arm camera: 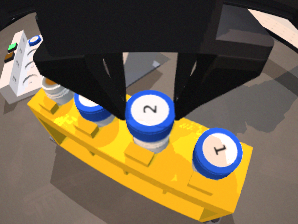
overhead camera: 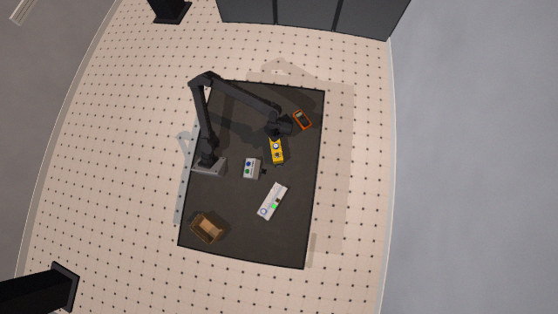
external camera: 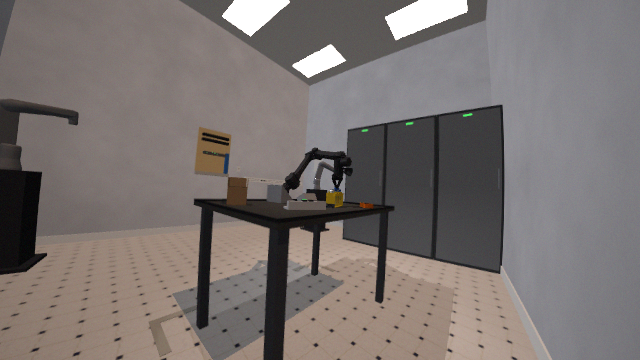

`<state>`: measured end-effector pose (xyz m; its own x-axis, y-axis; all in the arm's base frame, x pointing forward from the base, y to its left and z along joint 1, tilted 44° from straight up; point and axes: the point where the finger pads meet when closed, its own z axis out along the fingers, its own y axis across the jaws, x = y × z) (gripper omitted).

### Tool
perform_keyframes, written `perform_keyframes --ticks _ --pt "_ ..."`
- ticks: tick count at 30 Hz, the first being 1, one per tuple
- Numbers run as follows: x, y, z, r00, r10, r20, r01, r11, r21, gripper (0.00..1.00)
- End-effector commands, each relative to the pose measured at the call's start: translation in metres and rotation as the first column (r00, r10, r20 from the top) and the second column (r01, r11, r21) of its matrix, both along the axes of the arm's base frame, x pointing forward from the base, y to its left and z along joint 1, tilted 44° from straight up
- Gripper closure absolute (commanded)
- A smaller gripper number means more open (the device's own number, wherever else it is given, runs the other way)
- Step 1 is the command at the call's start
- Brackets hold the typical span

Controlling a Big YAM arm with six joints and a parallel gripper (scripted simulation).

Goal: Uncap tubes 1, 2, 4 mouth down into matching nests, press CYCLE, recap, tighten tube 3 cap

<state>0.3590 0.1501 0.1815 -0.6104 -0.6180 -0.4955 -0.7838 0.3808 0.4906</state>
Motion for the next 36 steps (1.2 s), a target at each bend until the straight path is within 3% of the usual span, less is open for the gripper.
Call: perform_keyframes --ticks 1,36 --pt "0.005 0.010 0.001 1.000 0.014 0.011 -0.015 1.000 0.002 1.00" --pt "0.005 0.012 0.012 0.999 0.014 0.035 -0.015 1.000 0.005 1.00"
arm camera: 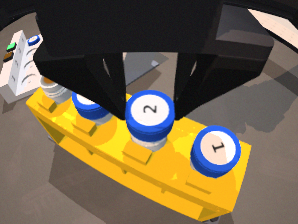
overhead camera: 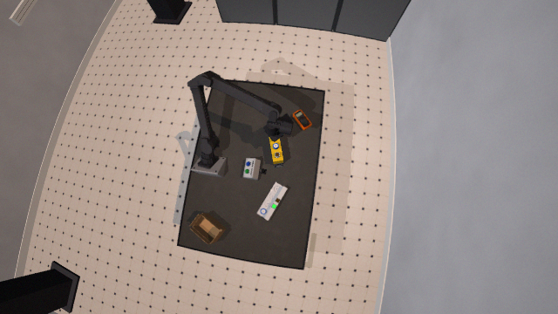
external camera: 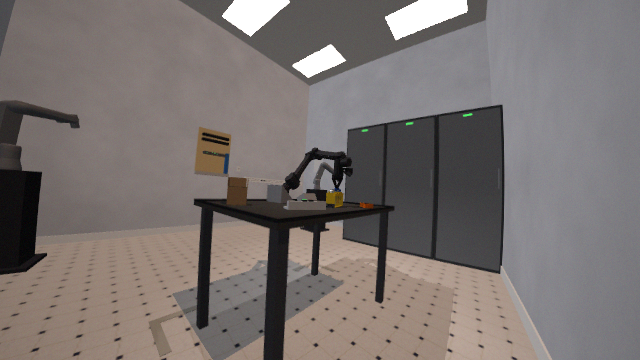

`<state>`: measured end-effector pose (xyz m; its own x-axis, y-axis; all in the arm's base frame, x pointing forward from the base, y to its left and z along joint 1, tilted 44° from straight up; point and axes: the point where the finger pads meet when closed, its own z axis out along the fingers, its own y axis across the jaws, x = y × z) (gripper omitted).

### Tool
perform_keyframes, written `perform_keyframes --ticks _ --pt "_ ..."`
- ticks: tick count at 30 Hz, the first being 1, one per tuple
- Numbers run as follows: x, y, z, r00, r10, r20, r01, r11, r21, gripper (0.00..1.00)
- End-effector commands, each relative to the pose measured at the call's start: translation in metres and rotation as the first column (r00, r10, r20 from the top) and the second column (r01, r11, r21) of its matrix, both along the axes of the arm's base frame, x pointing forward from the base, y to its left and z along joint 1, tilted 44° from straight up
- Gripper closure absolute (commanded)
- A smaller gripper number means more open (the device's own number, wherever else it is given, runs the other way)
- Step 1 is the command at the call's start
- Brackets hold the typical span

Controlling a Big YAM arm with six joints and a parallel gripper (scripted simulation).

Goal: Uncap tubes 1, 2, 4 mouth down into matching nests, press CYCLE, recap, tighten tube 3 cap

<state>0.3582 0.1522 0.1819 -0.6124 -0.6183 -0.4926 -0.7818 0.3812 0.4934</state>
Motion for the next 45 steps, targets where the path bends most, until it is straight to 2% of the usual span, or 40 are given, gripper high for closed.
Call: perform_keyframes --ticks 1,45 --pt "0.001 0.010 0.006 1.000 0.014 0.025 -0.015 1.000 0.004 1.00" --pt "0.000 0.011 -0.004 1.000 0.015 0.008 -0.015 1.000 0.003 1.00"
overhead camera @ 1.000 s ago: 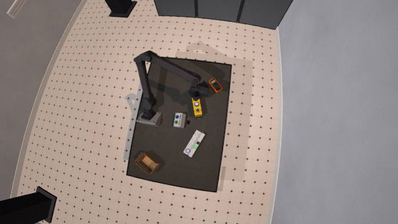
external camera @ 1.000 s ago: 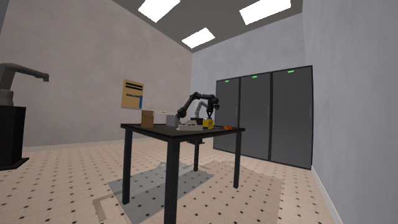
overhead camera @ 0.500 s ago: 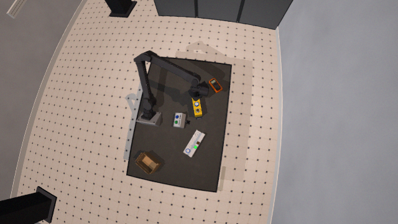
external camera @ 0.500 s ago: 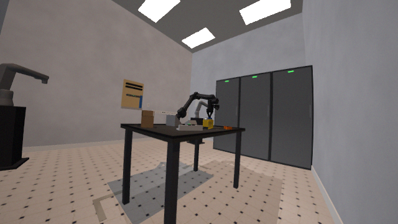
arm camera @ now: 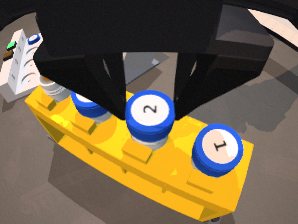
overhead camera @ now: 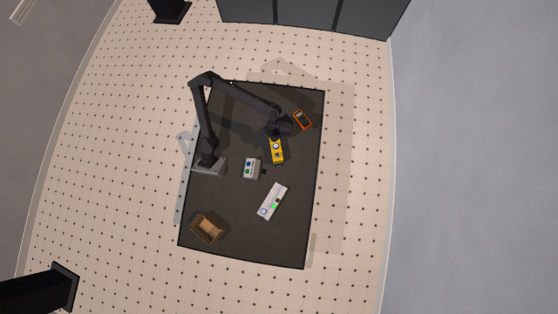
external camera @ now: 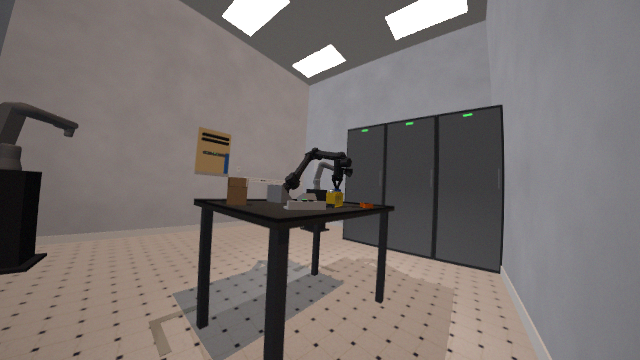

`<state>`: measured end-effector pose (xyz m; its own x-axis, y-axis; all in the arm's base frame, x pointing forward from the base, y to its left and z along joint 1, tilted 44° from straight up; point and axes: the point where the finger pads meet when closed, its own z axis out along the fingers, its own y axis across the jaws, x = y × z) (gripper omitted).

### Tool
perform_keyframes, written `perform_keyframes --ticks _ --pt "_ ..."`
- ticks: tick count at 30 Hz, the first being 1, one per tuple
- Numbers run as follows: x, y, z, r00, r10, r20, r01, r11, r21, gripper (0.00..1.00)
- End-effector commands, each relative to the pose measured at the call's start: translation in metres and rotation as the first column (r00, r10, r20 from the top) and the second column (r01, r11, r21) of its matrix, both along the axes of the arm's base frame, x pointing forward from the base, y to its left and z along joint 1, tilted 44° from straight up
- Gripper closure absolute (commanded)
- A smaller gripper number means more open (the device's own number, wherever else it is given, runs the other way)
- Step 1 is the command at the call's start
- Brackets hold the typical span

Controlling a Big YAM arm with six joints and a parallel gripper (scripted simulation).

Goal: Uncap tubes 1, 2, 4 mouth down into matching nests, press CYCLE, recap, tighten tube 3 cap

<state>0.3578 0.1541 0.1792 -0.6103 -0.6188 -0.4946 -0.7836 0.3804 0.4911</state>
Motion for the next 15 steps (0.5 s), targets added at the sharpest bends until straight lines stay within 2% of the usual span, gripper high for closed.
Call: perform_keyframes --ticks 1,15 --pt "0.0010 0.0092 -0.0006 1.000 0.014 0.006 -0.014 1.000 0.003 1.00" --pt "0.0030 0.0093 -0.0013 1.000 0.015 0.006 -0.015 1.000 0.003 1.00"
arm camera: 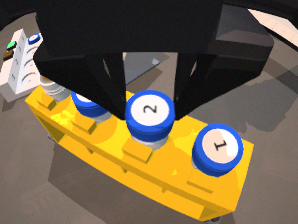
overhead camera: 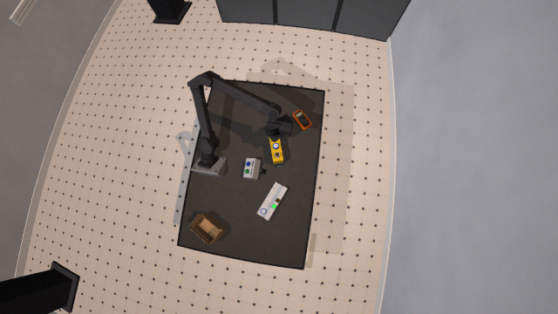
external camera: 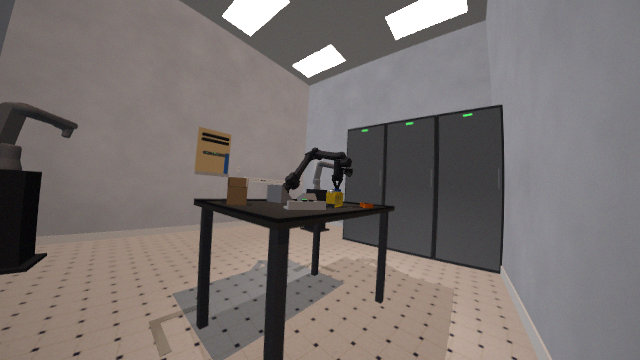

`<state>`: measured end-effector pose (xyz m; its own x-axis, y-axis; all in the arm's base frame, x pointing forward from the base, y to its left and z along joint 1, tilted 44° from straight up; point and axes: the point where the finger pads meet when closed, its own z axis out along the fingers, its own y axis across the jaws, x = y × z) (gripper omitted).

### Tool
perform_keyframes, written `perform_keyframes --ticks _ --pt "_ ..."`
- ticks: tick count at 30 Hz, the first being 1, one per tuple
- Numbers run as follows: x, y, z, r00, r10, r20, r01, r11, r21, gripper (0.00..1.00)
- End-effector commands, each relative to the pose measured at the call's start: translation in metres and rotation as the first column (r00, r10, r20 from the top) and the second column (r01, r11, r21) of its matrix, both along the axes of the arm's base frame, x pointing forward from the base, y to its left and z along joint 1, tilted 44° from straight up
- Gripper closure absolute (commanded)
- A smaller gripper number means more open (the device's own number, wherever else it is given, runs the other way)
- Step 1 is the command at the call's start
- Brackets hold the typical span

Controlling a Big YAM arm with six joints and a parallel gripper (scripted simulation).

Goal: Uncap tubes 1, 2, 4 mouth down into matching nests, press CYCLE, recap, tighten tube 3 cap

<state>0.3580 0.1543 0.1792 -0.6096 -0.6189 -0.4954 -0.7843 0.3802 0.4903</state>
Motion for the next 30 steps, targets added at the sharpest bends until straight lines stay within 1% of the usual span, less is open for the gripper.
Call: perform_keyframes --ticks 1,30 --pt "0.0028 0.0092 -0.0014 1.000 0.015 0.005 -0.015 1.000 0.003 1.00" --pt "-0.0003 0.0084 -0.0037 1.000 0.019 0.001 -0.019 1.000 0.002 1.00"
